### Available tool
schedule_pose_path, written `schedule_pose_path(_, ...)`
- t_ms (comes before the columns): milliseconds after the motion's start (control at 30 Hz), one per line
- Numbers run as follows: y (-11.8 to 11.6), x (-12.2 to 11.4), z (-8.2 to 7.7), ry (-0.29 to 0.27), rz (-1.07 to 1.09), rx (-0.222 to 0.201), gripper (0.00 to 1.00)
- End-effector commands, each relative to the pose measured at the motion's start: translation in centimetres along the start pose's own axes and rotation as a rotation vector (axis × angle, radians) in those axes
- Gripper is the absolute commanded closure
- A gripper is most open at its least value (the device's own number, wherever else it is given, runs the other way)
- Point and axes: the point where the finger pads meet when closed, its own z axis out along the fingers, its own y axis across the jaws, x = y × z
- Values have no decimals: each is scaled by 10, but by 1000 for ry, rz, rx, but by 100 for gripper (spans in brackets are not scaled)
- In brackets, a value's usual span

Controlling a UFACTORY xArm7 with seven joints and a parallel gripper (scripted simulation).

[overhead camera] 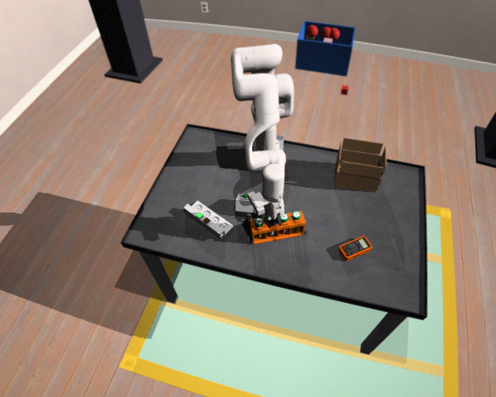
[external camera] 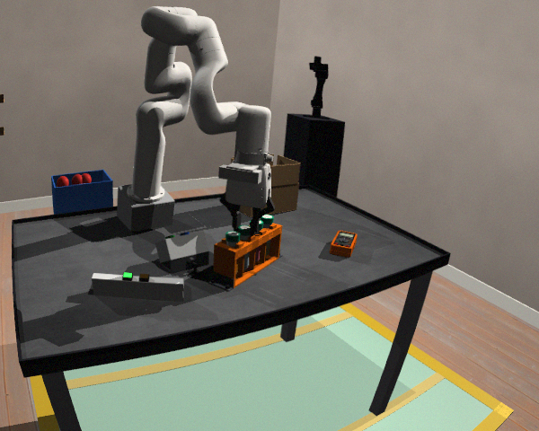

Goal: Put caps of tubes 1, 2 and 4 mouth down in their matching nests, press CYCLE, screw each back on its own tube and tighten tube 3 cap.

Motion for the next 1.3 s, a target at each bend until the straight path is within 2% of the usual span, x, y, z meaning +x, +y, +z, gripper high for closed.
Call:
schedule_pose_path(0,-1,0,-1,1,0,3,100)
schedule_pose_path(367,-1,1,-1,1,140,3,100)
schedule_pose_path(867,-1,1,-1,0,440,3,100)
schedule_pose_path(1100,-1,0,-1,0,489,3,100)
schedule_pose_path(1133,-1,0,-1,0,489,3,54)
schedule_pose_path(1267,-1,1,-1,0,489,3,54)
